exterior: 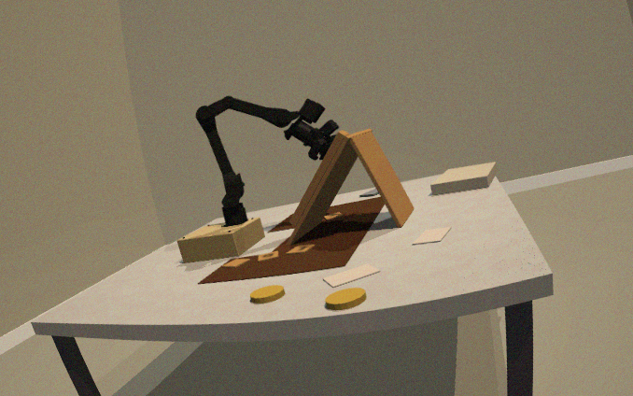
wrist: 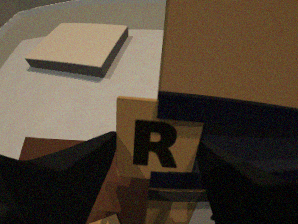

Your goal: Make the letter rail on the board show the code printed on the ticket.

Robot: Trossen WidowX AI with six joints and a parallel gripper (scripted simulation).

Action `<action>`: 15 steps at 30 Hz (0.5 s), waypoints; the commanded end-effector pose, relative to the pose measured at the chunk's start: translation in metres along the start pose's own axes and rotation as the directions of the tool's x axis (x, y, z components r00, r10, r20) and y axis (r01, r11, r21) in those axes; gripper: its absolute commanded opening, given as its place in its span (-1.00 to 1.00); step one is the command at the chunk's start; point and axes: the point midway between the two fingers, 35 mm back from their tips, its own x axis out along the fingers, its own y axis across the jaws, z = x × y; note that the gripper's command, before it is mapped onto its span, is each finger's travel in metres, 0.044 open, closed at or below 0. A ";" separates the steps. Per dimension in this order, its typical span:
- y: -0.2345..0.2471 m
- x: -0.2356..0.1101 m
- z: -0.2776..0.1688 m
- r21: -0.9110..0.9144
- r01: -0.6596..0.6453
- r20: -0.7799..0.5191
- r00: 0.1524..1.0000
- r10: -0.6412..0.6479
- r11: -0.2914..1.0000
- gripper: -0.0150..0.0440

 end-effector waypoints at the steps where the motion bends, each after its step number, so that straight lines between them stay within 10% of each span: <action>1: -0.002 0.000 -0.002 -0.004 -0.005 -0.005 1.000 0.005 1.000 -0.49; 15: -0.009 0.000 -0.002 -0.005 -0.004 -0.004 1.000 0.004 1.000 -0.49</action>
